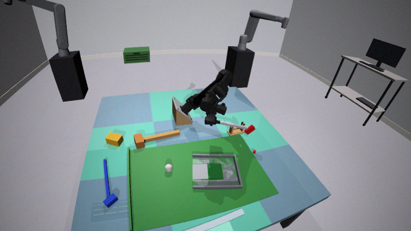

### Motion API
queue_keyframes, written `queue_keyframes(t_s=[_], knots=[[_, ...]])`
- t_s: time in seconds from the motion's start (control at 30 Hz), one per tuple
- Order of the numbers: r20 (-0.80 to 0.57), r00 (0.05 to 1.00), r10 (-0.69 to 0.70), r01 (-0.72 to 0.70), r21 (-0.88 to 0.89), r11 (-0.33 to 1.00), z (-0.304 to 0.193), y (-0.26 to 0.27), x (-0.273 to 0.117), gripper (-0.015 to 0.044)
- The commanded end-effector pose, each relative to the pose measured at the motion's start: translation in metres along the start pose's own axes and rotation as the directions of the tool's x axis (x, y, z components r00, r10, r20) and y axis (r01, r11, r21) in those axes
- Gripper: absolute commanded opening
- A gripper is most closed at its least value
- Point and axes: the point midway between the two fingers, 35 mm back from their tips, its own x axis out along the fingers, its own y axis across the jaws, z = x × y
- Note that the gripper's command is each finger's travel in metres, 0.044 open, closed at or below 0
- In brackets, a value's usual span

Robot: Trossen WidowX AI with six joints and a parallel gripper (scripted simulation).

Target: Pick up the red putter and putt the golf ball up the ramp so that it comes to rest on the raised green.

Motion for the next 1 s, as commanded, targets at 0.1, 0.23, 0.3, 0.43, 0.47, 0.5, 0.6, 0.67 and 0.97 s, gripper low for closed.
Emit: queue_keyframes(t_s=[0.1,0.23,0.3,0.43,0.47,0.5,0.6,0.67,0.97], knots=[[-0.040,0.999,-0.023,0.032,0.262,0.965,-0.043,-0.028,-0.014,0.0000],[-0.060,0.998,-0.028,0.050,0.391,0.919,-0.068,-0.038,-0.020,0.0000],[-0.070,0.997,-0.030,0.058,0.453,0.889,-0.080,-0.043,-0.024,0.0000],[-0.088,0.996,-0.031,0.076,0.569,0.819,-0.106,-0.050,-0.030,0.0000],[-0.092,0.995,-0.031,0.080,0.596,0.799,-0.113,-0.052,-0.031,0.0000],[-0.096,0.995,-0.031,0.085,0.622,0.779,-0.119,-0.054,-0.033,0.0000],[-0.108,0.994,-0.030,0.097,0.696,0.712,-0.139,-0.058,-0.037,0.0000],[-0.116,0.993,-0.028,0.105,0.741,0.663,-0.153,-0.059,-0.039,0.0000],[-0.141,0.990,-0.014,0.135,0.901,0.412,-0.215,-0.062,-0.048,0.0000]])
